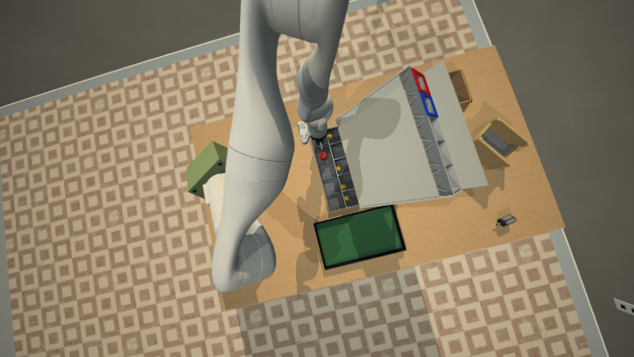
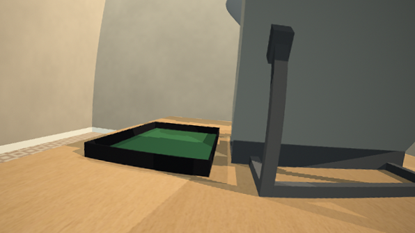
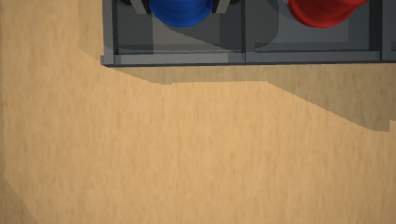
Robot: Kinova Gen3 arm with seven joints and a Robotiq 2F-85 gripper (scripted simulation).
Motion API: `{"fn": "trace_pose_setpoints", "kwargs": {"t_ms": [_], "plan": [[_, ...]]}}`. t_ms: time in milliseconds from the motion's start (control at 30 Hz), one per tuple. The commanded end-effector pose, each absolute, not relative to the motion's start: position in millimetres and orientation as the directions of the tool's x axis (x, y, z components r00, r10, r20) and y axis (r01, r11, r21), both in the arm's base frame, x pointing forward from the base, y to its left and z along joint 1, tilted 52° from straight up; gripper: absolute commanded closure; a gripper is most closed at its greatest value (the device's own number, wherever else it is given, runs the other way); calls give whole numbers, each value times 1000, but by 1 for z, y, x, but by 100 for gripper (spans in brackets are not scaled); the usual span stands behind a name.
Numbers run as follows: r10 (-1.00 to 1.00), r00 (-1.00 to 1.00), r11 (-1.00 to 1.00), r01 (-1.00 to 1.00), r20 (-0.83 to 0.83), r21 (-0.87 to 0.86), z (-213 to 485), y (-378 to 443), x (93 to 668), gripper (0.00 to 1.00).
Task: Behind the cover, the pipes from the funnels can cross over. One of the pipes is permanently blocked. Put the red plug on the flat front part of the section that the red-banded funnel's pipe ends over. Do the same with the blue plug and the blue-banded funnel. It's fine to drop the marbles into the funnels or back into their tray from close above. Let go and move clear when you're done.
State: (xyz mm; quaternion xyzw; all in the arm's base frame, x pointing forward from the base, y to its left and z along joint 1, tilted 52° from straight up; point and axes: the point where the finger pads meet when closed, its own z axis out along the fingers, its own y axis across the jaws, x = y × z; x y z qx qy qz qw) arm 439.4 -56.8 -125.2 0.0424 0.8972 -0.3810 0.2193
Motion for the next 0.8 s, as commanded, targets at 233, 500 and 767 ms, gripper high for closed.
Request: {"fn": "trace_pose_setpoints", "kwargs": {"t_ms": [233,500,767], "plan": [[-92,-900,707,243,-426,-664,-125,-56,440,58],[-92,-900,707,243,-426,-664,-125,-56,440,35],[-92,-900,707,243,-426,-664,-125,-56,440,35]]}}
